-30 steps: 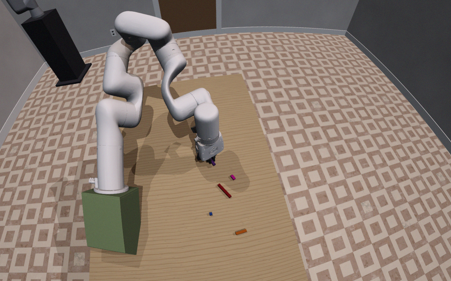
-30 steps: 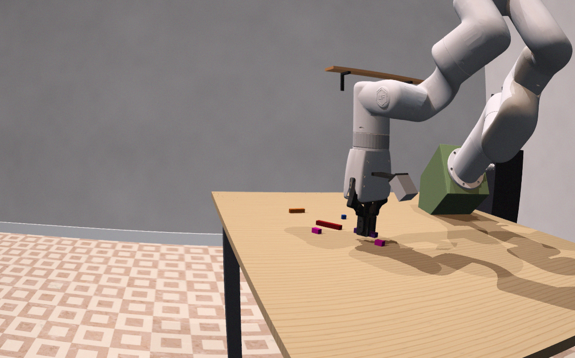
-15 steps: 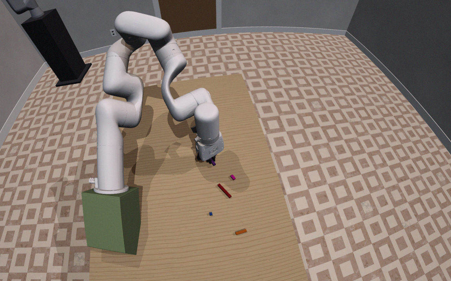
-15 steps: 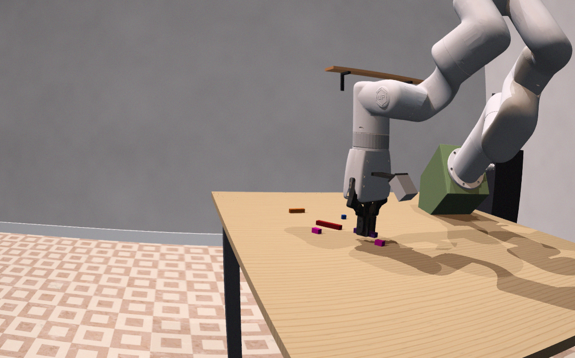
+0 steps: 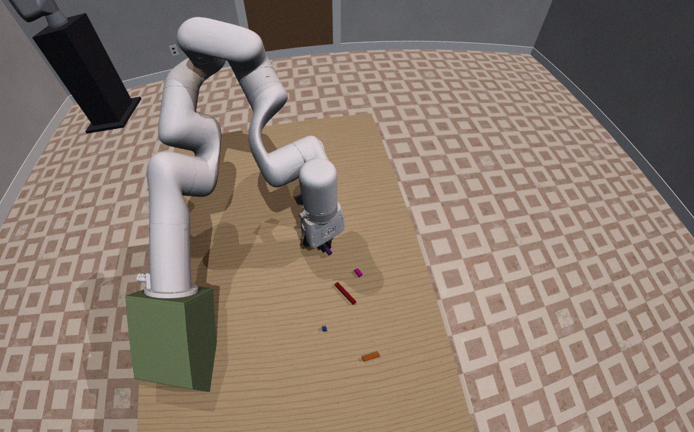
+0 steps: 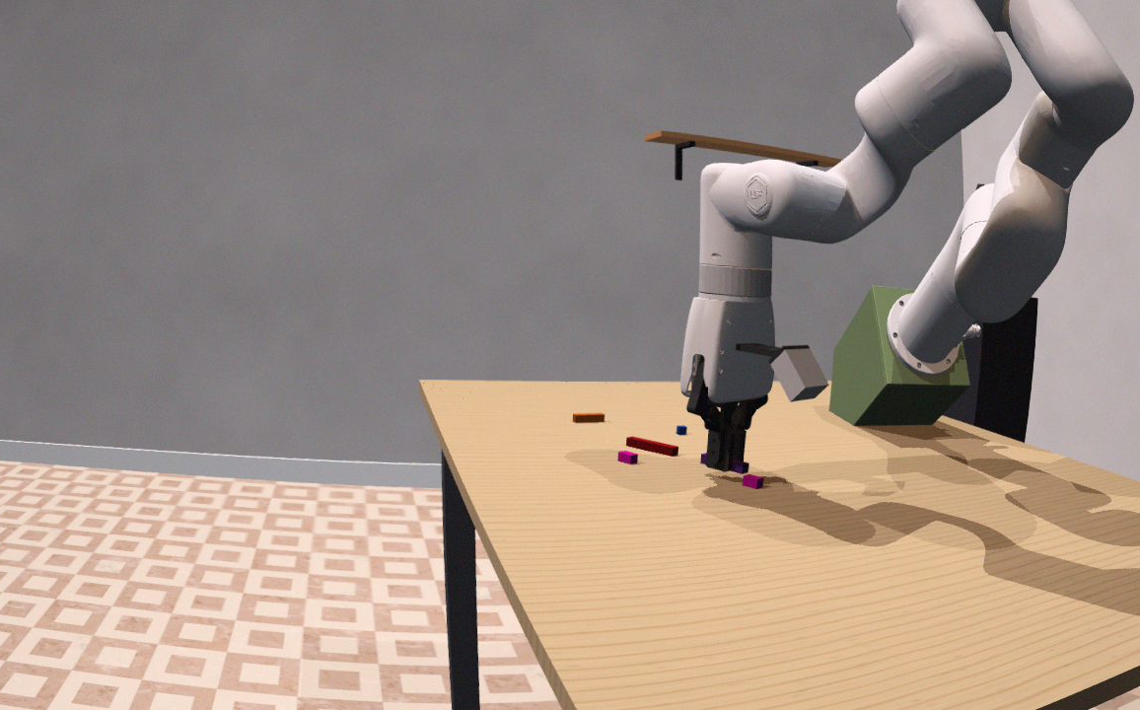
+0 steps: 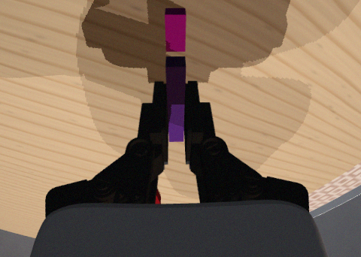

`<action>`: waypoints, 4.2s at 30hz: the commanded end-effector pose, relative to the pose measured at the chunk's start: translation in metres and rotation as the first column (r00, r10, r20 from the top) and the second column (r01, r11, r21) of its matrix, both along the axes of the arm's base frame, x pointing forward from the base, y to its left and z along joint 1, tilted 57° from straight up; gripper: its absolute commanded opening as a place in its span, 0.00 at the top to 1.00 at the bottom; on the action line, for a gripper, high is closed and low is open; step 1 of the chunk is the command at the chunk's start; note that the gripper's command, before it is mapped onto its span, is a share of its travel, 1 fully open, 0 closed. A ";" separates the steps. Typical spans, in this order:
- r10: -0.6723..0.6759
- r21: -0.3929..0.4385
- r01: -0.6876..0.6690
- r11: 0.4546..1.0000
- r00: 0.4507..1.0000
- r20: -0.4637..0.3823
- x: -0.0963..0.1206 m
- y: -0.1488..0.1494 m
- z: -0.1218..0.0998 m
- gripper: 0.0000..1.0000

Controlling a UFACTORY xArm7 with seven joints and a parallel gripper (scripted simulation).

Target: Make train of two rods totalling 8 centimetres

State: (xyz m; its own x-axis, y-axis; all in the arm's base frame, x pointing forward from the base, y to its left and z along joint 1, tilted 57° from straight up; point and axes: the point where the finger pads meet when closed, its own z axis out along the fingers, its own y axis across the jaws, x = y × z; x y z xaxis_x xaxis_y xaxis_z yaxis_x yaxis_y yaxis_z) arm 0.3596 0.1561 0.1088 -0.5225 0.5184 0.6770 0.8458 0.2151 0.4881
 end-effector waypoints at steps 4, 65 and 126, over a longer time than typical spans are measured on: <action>-0.004 -0.001 0.004 1.000 1.000 0.001 0.002 0.003 -0.003 0.96; -0.004 -0.001 0.004 1.000 1.000 0.001 0.002 0.008 -0.006 0.76; -0.004 -0.001 0.004 1.000 1.000 0.001 -0.008 -0.067 0.044 0.00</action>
State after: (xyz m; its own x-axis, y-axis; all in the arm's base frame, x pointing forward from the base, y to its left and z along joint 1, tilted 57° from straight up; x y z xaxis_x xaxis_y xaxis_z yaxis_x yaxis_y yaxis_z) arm 0.3510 0.0907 0.1522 -0.5222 0.5185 0.6771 0.8460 0.2150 0.4878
